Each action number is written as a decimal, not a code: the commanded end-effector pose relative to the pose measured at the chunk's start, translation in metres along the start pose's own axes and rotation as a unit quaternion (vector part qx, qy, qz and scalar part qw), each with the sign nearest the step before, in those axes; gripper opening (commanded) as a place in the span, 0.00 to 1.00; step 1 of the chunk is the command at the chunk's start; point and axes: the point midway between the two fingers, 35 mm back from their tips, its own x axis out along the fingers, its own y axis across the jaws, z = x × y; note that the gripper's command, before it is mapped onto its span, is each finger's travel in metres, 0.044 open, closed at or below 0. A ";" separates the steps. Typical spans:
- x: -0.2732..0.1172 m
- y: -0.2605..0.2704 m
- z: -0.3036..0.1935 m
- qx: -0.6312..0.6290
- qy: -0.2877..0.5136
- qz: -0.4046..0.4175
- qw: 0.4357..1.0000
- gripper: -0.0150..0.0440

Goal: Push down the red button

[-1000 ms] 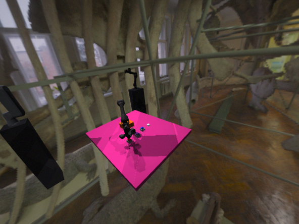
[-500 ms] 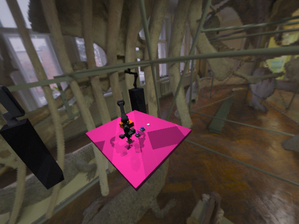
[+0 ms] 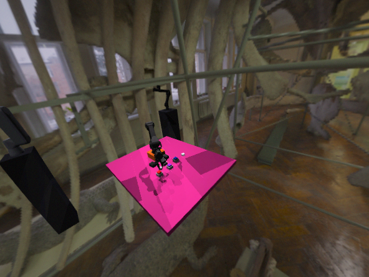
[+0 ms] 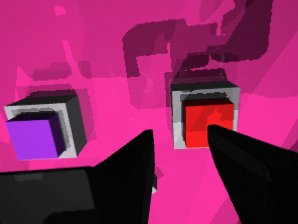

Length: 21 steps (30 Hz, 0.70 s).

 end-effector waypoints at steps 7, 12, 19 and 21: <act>-0.013 0.099 0.023 -0.021 0.001 0.013 1.000 0.91; -0.023 0.159 0.025 -0.013 0.004 0.014 1.000 0.93; -0.038 0.239 0.009 -0.001 0.006 0.015 1.000 0.93; -0.042 0.260 0.001 0.002 0.007 0.015 1.000 0.93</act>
